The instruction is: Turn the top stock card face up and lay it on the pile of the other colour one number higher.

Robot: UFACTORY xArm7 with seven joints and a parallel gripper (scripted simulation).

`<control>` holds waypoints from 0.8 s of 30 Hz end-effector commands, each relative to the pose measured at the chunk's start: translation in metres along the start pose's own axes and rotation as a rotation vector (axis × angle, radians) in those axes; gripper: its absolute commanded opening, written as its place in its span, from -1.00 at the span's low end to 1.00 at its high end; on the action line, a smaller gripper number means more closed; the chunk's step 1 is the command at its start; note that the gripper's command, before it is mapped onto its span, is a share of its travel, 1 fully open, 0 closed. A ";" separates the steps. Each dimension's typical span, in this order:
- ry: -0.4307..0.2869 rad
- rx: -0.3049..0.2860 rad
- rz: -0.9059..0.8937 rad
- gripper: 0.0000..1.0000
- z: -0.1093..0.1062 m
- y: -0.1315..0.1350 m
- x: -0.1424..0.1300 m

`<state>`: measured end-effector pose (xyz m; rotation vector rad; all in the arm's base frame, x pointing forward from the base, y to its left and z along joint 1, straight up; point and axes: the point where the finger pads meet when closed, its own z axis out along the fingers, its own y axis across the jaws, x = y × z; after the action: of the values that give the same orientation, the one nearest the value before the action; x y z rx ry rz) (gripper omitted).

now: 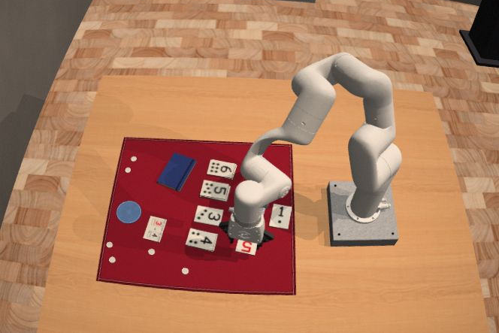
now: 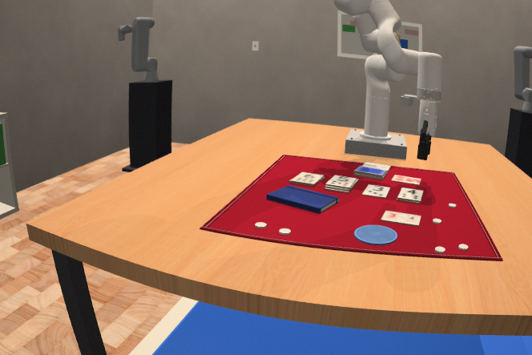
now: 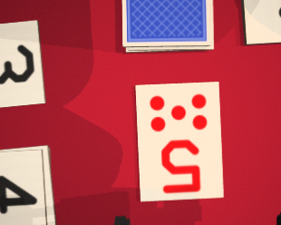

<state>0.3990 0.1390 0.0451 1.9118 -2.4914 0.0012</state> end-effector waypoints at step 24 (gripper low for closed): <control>-0.007 0.000 -0.001 0.73 -0.017 -0.001 0.000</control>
<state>0.3982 0.1384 0.0607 1.9142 -2.4920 -0.0074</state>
